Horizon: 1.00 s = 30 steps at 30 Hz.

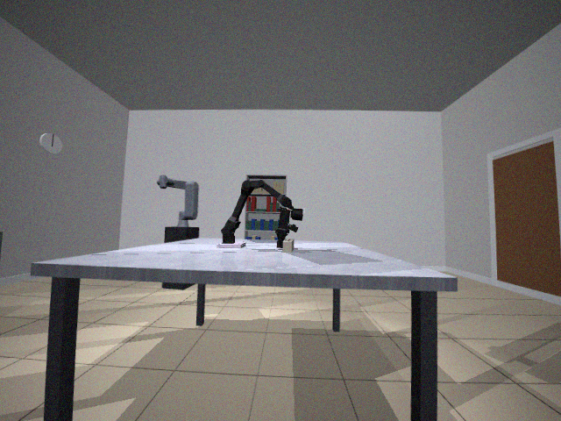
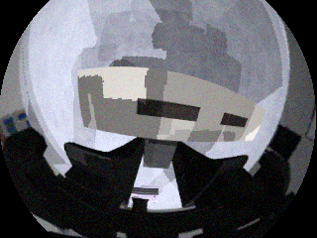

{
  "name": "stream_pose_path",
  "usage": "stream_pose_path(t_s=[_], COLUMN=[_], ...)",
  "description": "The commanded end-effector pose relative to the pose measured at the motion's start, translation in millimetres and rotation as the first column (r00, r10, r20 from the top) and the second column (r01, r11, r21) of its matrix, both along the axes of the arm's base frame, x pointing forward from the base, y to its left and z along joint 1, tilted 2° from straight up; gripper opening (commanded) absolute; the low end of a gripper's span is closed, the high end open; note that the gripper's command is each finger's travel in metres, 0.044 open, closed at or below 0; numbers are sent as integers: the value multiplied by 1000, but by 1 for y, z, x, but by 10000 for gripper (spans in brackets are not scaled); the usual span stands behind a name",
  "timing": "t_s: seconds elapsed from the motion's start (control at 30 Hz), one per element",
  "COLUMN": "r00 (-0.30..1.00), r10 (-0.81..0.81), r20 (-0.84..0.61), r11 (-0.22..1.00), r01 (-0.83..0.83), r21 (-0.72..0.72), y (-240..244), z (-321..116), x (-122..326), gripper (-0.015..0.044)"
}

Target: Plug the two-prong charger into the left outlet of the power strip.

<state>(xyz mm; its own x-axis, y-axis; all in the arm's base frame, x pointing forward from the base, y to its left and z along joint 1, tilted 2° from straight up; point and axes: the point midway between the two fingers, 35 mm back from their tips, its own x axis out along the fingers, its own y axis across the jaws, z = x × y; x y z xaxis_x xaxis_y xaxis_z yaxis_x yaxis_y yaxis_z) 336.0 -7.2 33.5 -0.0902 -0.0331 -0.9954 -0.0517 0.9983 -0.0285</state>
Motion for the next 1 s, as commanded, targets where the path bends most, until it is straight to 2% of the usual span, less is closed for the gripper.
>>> stream_pose_path(t_s=[0.0,0.9,0.97], r00=[1000,1000,1000], r10=[0,0,0], r20=[31,5,5], r11=[1000,1000,1000], r01=[0,0,0], r21=[4,0,0], y=[1,0,0], z=[0,0,0], x=[7,0,0], gripper=[0,0,53])
